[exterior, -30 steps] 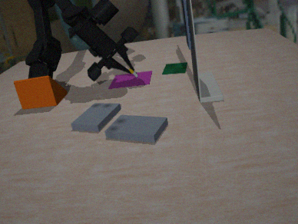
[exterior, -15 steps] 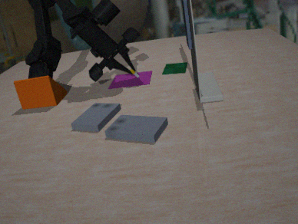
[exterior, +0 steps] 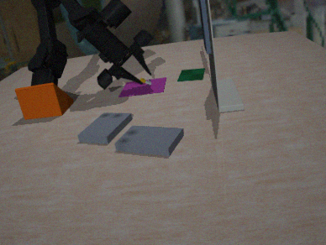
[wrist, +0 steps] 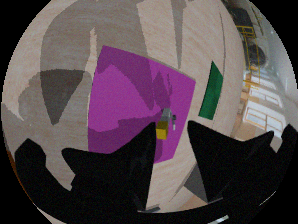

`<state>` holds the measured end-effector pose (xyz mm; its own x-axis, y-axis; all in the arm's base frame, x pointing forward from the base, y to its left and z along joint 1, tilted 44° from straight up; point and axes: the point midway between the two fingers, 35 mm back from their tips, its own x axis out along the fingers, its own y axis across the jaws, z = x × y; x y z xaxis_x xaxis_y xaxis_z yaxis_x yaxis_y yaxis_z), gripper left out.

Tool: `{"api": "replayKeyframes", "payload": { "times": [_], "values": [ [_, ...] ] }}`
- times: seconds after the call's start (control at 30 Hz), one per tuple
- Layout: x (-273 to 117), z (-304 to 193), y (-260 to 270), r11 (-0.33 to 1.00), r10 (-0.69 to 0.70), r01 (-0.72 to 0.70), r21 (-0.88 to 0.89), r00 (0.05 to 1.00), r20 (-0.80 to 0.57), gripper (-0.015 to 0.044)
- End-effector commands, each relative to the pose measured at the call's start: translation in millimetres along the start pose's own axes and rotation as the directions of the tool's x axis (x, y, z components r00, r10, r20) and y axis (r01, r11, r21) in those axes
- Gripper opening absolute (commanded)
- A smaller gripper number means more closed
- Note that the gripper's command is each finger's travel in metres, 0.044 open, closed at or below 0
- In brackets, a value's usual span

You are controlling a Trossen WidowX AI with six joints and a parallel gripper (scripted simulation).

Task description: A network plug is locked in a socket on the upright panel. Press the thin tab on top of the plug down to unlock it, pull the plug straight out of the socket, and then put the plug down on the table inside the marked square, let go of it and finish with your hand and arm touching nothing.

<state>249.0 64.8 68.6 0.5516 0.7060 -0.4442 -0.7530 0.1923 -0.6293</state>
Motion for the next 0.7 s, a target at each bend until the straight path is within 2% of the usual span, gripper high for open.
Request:
{"api": "replayKeyframes", "payload": {
  "times": [0.0,0.67],
  "values": [
    [-1,0,0,1.000,0.002,-0.002,-0.001,1.000,0.000,0.0156],
    [-18,-3,3,1.000,0.011,-0.011,0.000,1.000,-0.006,0.0156]
  ]
}}
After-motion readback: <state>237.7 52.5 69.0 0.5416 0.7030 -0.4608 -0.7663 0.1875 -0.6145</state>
